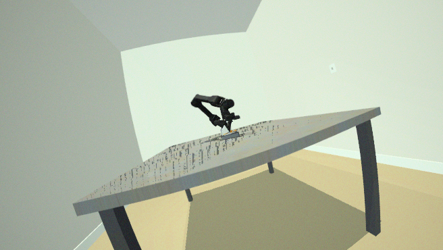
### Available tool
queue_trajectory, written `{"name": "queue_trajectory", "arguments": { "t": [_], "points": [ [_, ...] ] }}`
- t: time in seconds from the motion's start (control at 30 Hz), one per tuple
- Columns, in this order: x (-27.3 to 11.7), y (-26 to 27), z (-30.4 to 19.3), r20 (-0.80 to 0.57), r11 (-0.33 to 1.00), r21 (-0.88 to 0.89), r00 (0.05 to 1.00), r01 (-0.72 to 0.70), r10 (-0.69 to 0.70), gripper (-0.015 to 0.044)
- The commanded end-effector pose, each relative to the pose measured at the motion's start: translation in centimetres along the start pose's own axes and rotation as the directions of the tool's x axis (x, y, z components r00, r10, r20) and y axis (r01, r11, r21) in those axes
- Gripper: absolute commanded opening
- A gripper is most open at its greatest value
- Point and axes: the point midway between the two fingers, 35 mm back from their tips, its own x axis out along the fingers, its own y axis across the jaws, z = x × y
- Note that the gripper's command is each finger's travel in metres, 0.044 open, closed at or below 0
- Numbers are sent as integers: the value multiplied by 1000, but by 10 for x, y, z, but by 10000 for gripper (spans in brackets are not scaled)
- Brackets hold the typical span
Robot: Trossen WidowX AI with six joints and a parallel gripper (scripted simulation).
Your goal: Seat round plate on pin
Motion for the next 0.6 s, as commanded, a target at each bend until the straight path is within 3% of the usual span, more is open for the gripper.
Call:
{"name": "queue_trajectory", "arguments": {
  "t": [0.0, 0.57],
  "points": [
    [1, 7, 1, -6, 1000, -3, 1000, -5, 5, 0],
    [0, 24, 0, -6, 1000, -3, 1000, -6, 6, 0]
  ]
}}
